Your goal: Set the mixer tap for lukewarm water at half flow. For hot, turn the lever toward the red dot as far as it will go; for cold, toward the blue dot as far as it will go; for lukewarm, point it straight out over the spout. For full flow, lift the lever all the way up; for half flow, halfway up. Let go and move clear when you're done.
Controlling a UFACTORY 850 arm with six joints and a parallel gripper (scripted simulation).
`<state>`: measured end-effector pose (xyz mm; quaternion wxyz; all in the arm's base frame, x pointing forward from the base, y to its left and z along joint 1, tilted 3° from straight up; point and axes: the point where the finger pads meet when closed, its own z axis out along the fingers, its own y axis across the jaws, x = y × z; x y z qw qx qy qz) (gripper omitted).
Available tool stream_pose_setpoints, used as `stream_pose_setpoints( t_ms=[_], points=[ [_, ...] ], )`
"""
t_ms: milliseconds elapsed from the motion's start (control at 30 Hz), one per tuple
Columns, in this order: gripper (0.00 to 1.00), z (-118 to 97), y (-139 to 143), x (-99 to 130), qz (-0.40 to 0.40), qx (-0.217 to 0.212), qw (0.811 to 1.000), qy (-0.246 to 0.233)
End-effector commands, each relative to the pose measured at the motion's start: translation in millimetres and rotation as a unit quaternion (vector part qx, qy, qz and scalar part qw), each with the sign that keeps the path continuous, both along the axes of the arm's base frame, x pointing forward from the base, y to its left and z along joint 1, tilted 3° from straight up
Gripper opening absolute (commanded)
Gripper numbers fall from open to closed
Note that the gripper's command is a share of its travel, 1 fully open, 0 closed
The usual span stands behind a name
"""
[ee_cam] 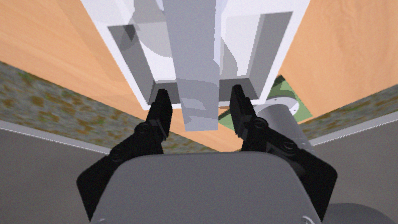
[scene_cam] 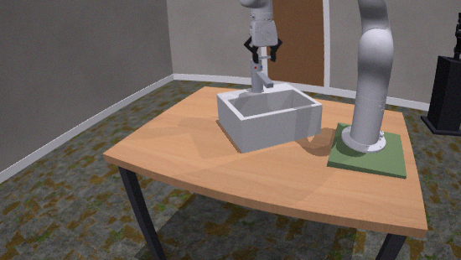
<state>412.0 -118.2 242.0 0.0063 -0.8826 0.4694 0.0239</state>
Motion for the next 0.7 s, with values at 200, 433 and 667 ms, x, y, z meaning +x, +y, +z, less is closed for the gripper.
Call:
stream_pose_setpoints(
  t_ms=[200, 433, 667],
  points=[
    [0.73, 8.5, -0.5, 1.0, 0.000, 0.000, 1.000, -0.001],
    [0.73, 10.4, -0.5, 1.1, 0.000, 0.000, 1.000, -0.001],
    [0.73, 10.4, -0.5, 1.1, 0.000, 0.000, 1.000, -0.001]
  ],
)
